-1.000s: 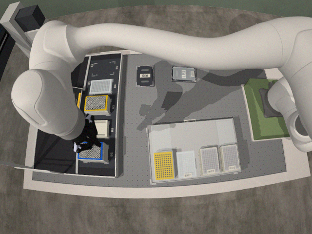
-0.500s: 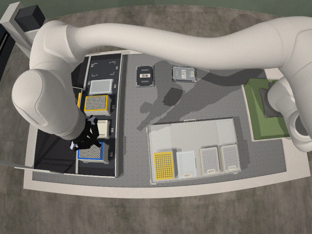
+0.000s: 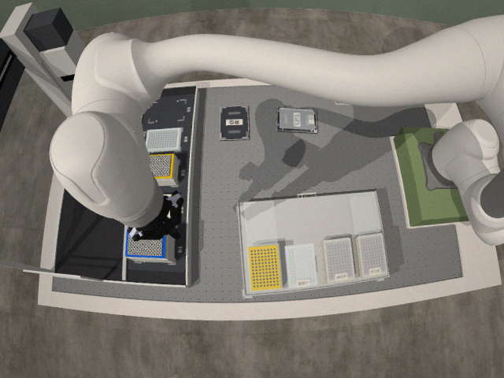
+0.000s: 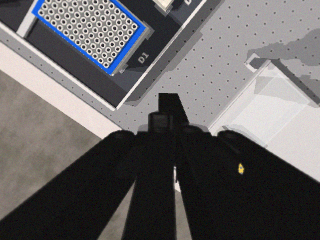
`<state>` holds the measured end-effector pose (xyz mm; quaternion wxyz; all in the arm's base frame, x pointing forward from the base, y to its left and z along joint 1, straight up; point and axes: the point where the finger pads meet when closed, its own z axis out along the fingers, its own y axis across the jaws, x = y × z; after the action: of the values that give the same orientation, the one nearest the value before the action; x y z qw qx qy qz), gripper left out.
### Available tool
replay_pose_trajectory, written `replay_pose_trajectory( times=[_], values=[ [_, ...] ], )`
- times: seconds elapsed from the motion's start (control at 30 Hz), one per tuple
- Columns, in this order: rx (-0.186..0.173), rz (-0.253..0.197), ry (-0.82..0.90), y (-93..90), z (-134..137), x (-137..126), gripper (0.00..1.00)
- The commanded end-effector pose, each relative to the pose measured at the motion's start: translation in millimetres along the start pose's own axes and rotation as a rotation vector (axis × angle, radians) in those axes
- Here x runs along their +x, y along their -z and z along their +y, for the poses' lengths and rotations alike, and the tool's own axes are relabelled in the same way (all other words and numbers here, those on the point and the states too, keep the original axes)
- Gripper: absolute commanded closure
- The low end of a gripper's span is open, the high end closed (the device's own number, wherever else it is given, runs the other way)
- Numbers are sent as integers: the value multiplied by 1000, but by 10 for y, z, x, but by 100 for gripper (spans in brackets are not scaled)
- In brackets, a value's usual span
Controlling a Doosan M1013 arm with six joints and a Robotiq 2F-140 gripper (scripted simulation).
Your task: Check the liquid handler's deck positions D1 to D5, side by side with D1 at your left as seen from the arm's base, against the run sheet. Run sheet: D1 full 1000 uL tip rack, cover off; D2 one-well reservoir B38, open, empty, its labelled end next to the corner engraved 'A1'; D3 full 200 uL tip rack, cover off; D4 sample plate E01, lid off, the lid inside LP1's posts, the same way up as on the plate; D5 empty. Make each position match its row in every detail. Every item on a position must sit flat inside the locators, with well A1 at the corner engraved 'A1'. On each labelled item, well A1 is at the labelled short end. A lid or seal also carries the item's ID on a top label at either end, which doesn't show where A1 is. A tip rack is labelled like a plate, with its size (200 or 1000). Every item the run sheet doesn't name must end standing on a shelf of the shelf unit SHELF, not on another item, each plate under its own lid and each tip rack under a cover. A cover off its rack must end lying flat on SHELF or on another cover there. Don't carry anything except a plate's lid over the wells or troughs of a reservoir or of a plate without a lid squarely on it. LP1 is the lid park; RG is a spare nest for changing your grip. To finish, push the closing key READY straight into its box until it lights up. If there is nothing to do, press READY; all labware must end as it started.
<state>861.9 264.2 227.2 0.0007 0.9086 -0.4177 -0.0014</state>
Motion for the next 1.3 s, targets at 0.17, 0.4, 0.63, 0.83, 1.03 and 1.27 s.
replay_pose_trajectory(
  times=[0.17, 0.4, 0.63, 0.83, 1.03, 1.27],
  values=[
    [3, 2, -134, -57, 253, -202, 90],
    [3, 2, -254, -80, 334, -268, 90],
    [3, 2, -394, -80, 334, -268, 90],
    [4, 2, -474, -80, 334, -268, 90],
    [4, 1, -594, -80, 334, -268, 90],
    [4, 1, -636, -80, 490, -72, 90]
  ],
)
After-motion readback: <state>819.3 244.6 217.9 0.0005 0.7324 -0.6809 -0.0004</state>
